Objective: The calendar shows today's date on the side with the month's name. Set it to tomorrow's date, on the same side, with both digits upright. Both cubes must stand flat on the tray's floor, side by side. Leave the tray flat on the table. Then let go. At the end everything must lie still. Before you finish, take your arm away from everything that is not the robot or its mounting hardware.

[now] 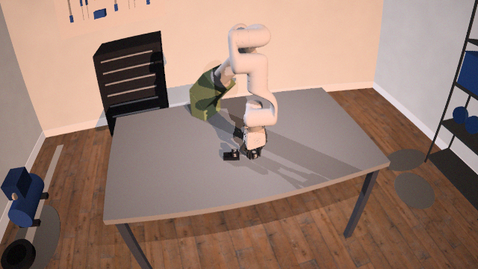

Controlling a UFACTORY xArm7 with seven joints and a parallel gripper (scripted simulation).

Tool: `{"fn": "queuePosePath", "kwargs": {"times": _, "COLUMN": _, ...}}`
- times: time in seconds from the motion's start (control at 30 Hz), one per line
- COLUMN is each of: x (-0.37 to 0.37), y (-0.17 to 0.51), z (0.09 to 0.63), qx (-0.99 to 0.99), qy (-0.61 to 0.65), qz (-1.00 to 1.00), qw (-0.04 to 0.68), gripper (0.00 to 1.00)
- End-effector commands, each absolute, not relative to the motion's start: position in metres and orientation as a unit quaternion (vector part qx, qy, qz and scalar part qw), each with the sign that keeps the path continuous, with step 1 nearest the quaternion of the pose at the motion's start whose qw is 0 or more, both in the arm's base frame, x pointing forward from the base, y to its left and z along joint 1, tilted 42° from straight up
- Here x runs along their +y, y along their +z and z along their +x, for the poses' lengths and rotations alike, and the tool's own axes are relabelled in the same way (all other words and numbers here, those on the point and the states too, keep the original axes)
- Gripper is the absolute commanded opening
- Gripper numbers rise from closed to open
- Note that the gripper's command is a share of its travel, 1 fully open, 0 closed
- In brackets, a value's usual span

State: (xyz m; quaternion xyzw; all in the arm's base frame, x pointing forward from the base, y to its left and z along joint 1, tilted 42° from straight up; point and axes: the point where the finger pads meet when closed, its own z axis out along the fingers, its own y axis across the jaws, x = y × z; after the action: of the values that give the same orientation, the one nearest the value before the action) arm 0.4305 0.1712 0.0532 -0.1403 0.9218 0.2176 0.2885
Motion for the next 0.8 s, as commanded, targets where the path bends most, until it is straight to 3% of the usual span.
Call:
{"fn": "queuePosePath", "kwargs": {"times": 0.0, "x": 0.1707, "y": 0.0534, "z": 0.4309, "qx": 0.922, "qy": 0.217, "qz": -0.14, "qw": 0.289, "gripper": 0.49}}
{"fn": "queuePosePath", "kwargs": {"times": 0.67, "x": 0.1707, "y": 0.0534, "z": 0.4309, "qx": 0.922, "qy": 0.217, "qz": -0.14, "qw": 0.289, "gripper": 0.49}}
{"fn": "queuePosePath", "kwargs": {"times": 0.7, "x": 0.1707, "y": 0.0534, "z": 0.4309, "qx": 0.922, "qy": 0.217, "qz": -0.14, "qw": 0.289, "gripper": 0.29}}
{"fn": "queuePosePath", "kwargs": {"times": 0.77, "x": 0.1707, "y": 0.0534, "z": 0.4309, "qx": 0.922, "qy": 0.217, "qz": -0.14, "qw": 0.289, "gripper": 0.29}}
